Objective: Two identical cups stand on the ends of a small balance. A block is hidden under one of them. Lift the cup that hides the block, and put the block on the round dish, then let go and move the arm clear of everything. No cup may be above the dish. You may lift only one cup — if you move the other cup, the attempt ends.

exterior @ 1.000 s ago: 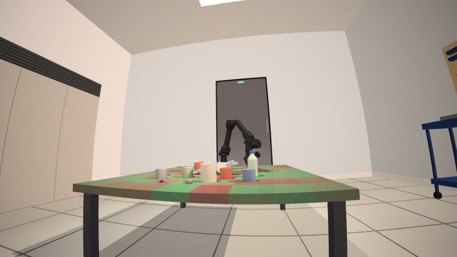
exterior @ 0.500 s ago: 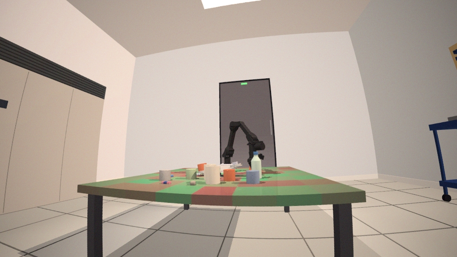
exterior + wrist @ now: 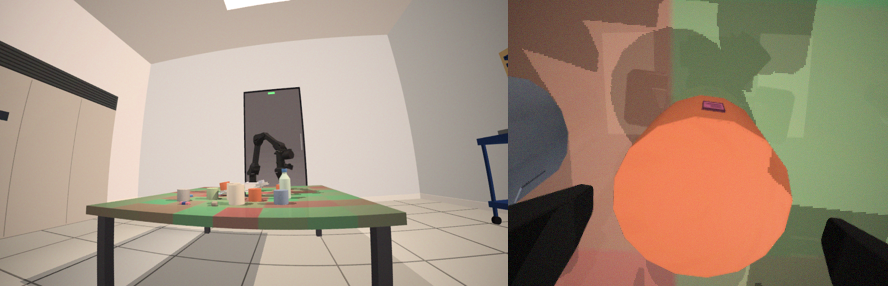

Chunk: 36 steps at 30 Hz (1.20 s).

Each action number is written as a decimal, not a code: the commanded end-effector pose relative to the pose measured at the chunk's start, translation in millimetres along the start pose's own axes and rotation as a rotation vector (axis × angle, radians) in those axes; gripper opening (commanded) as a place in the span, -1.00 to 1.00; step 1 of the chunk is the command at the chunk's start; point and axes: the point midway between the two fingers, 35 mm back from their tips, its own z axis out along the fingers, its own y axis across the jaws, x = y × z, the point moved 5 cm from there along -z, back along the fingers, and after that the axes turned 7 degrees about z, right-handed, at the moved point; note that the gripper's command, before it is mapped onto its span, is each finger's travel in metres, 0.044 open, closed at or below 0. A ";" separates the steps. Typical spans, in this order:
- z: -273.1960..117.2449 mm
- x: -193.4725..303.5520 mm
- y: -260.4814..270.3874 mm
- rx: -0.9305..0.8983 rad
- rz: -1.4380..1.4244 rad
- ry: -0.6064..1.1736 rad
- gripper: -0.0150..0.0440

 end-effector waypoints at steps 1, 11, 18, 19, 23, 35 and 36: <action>-7.1 5.7 -14.8 0.036 0.049 -0.023 0.64; -36.6 57.8 -87.4 0.033 0.137 0.000 0.39; -56.2 100.7 -122.2 0.009 0.179 0.018 0.39; -56.2 100.7 -122.2 0.009 0.179 0.018 0.39; -42.4 100.9 -122.3 0.009 0.179 0.018 0.39; -27.4 101.0 -122.9 0.009 0.179 0.018 0.39; -25.7 101.0 -122.9 0.009 0.179 0.018 0.39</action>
